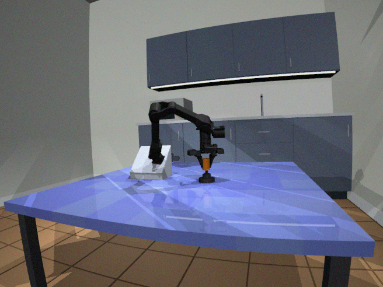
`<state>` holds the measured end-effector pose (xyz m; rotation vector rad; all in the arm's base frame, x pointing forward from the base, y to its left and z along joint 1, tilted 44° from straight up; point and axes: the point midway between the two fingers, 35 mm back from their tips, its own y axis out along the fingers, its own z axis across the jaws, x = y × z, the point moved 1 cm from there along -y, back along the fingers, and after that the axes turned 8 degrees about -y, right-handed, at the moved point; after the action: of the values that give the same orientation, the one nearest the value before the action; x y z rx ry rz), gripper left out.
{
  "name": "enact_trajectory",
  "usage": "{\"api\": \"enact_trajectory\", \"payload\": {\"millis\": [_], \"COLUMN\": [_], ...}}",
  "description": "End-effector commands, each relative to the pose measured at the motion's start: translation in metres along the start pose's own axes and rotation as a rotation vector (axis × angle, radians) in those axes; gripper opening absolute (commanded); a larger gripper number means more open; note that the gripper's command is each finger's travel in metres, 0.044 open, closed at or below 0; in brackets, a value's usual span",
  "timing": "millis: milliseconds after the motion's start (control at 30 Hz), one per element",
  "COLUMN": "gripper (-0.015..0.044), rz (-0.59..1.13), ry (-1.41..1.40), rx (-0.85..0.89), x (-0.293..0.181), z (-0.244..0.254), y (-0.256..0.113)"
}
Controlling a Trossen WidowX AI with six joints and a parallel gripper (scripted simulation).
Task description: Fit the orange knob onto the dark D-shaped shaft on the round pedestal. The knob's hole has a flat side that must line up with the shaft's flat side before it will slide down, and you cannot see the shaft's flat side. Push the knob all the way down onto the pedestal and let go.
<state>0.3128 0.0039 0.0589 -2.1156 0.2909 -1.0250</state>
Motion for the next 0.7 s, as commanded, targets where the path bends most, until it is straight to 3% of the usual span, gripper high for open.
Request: {"api": "enact_trajectory", "payload": {"millis": [0, 667], "gripper": [0.0000, 0.0000], "rz": [0.002, 0.002], "ry": [0.025, 0.025], "rx": [0.004, 0.004], "x": [-0.0001, 0.0004], "z": [0.0001, 0.0005], "y": [-0.0010, 0.0037]}}
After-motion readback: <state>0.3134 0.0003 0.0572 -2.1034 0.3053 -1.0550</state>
